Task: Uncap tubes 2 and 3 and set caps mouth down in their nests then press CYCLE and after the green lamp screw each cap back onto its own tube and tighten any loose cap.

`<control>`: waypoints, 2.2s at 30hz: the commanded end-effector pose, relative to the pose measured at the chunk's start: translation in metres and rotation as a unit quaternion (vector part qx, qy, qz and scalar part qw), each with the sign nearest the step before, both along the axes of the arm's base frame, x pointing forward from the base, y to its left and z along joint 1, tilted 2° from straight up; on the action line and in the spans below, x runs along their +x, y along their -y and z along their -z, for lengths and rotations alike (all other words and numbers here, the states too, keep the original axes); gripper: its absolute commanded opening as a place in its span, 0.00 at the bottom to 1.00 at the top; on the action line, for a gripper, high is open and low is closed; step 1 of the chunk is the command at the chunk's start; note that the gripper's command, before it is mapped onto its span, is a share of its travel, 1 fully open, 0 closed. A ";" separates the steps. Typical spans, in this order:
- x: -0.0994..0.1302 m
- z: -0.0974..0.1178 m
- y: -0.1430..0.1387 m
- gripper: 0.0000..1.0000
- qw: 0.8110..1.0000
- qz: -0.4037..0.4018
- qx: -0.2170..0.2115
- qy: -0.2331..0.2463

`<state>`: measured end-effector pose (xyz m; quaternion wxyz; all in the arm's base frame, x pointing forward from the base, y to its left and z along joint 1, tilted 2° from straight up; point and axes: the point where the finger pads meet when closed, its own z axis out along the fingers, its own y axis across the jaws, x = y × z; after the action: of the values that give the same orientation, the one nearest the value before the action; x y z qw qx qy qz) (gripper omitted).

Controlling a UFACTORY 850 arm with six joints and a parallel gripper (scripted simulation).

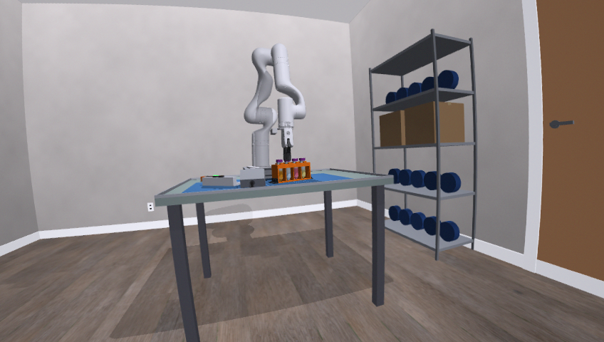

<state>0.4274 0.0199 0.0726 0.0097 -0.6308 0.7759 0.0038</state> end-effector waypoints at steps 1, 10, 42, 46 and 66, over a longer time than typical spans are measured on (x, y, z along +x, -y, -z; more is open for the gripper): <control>0.001 -0.001 0.000 0.46 0.997 -0.076 0.008 0.003; 0.001 0.000 0.000 0.46 0.977 -0.214 0.007 0.007; 0.001 0.000 0.000 0.00 0.988 -0.151 0.008 0.006; 0.001 0.000 0.000 0.46 0.988 -0.151 0.008 0.006; 0.001 0.000 0.000 0.46 0.939 -0.345 0.005 0.011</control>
<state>0.4274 0.0199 0.0725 0.0114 -0.8302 0.5573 0.0015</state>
